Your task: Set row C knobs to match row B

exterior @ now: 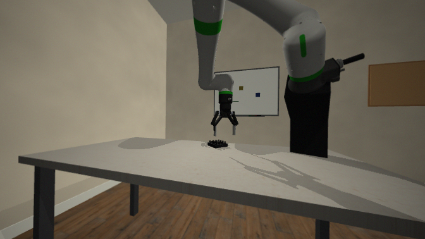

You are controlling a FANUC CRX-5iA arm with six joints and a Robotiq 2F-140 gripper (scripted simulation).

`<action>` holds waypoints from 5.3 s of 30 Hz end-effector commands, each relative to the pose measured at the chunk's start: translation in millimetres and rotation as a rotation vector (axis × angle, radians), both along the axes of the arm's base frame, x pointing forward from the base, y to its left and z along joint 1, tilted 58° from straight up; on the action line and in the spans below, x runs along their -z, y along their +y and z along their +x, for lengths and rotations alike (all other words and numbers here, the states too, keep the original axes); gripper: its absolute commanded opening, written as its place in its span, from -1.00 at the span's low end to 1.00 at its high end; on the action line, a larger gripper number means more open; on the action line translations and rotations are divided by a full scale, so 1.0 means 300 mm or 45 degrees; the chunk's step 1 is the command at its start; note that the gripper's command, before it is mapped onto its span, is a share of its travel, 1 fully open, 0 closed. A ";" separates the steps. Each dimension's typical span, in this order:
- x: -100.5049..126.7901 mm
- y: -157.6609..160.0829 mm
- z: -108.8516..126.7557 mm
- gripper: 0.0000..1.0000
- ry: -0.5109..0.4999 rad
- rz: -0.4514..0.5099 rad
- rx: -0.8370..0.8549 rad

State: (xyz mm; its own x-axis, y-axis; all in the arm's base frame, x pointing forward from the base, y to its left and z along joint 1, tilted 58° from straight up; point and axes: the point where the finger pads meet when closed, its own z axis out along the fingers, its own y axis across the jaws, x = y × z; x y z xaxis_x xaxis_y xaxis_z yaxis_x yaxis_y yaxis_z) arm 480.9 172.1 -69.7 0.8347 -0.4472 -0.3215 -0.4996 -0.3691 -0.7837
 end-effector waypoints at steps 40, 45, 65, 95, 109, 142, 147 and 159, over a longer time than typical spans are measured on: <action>-0.001 0.002 -0.005 1.00 0.000 0.000 0.000; -0.001 0.002 -0.005 1.00 0.000 0.000 0.000; -0.001 0.002 -0.005 1.00 0.000 0.000 0.000; 0.006 -0.010 0.009 1.00 0.071 0.020 0.047; 0.053 -0.085 0.092 1.00 0.521 0.150 0.341; 0.182 -0.271 0.249 1.00 1.541 0.439 1.006; 0.183 -0.273 0.250 -0.77 1.548 0.441 1.011; 0.183 -0.273 0.250 -0.77 1.548 0.441 1.011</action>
State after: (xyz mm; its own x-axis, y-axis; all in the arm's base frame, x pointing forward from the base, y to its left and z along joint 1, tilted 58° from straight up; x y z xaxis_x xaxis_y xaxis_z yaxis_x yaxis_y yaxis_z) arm 555.7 90.6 -124.5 -0.4330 -0.4027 -0.8064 -0.8710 0.4172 0.2593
